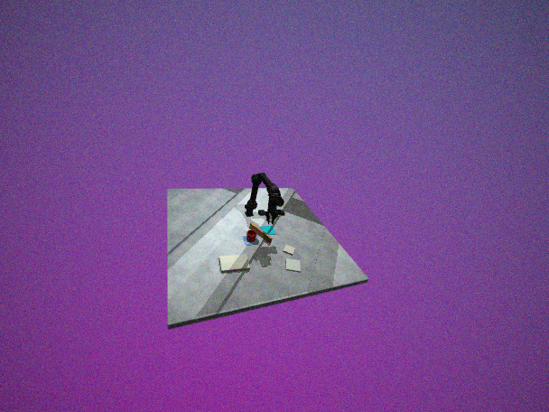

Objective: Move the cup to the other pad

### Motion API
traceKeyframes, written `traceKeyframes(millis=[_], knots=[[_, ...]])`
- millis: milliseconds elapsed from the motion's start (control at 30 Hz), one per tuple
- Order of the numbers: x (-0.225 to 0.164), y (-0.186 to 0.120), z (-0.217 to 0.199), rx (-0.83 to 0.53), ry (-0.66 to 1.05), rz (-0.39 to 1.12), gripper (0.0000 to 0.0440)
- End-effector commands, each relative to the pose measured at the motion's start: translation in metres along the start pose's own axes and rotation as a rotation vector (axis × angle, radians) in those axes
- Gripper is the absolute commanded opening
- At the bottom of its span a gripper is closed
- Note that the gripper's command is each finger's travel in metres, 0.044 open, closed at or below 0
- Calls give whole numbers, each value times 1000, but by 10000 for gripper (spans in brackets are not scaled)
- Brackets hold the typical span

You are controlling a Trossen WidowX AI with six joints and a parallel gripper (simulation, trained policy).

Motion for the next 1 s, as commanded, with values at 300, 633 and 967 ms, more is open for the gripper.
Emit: traceKeyframes(millis=[300,633,967], knots=[[-5,20,-25,-93,-72,164,107],[-9,39,-48,-142,-125,272,118],[-14,64,-70,-161,-172,335,140]])
Point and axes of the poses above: the point midway between the two fingers, 35 mm back from their tips, its own y axis out along the fingers, its own z axis across the jaws, x = y × z, the point moved 2 cm from there along -y, back along the fingers, and after that the axes turned 10 degrees about y, right-handed, at the moved point
